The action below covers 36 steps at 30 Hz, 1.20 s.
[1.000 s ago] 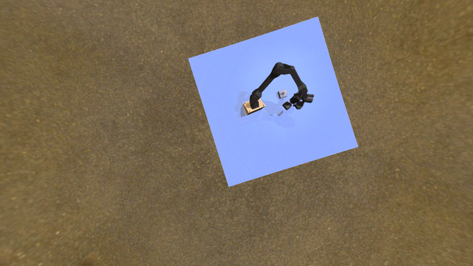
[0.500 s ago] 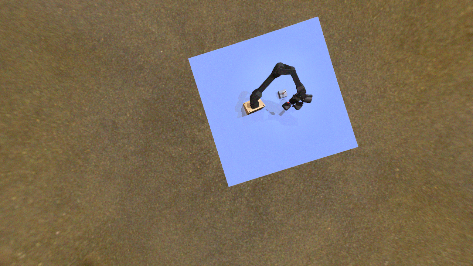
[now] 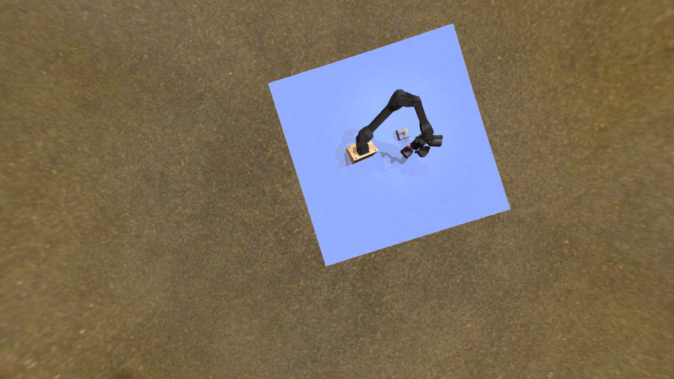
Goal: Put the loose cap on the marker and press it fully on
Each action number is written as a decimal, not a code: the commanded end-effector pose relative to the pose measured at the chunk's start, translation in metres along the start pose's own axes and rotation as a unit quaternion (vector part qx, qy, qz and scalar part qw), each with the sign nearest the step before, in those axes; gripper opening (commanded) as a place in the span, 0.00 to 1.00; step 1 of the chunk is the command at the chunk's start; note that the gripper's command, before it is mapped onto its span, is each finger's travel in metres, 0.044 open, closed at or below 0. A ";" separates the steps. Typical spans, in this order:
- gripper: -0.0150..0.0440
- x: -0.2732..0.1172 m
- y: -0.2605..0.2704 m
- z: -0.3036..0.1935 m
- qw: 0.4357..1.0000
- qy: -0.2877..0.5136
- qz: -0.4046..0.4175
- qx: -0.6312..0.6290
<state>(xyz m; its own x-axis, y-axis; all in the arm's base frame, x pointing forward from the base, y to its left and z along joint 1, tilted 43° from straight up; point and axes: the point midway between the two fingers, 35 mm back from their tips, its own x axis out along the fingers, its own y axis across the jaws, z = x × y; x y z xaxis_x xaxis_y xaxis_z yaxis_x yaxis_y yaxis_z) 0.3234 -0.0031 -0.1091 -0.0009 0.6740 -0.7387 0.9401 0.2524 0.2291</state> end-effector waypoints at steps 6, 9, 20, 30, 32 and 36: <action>0.67 0.012 -0.002 -0.003 1.000 0.005 -0.002 0.003; 0.54 0.012 -0.002 -0.003 1.000 0.005 -0.002 0.003; 0.34 0.012 -0.002 -0.003 1.000 0.005 -0.002 0.003; 0.25 -0.020 -0.001 -0.001 1.000 0.004 -0.002 0.004; 0.25 -0.027 -0.001 0.000 1.000 0.003 -0.002 0.004; 0.25 -0.041 -0.002 0.000 1.000 0.003 -0.002 0.004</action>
<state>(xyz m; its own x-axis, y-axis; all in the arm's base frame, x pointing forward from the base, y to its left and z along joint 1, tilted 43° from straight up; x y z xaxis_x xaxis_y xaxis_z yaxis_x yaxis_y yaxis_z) 0.3209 -0.0210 -0.0884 -0.0082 0.6826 -0.7308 0.9446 0.2451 0.2183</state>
